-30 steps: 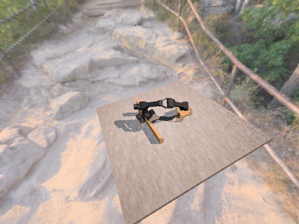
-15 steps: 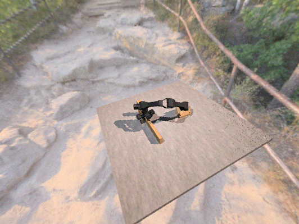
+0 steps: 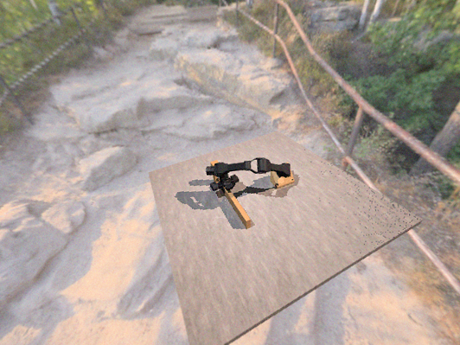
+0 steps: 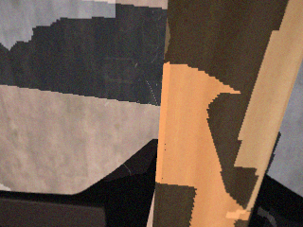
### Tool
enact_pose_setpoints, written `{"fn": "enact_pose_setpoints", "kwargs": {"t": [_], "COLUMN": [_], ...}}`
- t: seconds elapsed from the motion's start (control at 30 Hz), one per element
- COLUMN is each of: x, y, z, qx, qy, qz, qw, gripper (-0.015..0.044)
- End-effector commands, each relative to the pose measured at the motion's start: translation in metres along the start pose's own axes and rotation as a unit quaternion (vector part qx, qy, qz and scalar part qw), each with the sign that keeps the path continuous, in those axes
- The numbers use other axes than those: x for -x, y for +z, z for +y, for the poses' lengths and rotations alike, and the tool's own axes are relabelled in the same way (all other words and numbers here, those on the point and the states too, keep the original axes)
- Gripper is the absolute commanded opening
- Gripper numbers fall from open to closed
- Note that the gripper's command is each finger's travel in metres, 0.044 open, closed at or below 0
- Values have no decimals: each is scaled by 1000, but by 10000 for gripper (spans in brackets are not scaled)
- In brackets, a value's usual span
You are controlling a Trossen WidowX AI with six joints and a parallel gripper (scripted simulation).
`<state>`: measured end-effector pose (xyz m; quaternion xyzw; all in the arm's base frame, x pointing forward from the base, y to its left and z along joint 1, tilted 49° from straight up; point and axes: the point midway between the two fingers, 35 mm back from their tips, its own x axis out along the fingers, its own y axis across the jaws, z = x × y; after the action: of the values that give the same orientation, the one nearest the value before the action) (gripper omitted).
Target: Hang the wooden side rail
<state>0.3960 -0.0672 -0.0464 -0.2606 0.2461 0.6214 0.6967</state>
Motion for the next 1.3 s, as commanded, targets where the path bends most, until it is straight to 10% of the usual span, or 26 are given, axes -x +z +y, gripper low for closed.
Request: {"fn": "enact_pose_setpoints", "kwargs": {"t": [0.0, 1.27], "x": [4, 11], "y": [-1, -1], "z": [-1, -1], "qx": [1, 1], "qy": [-4, -4], "qz": [0, 0], "qw": [1000, 1000], "gripper": [0, 0]}}
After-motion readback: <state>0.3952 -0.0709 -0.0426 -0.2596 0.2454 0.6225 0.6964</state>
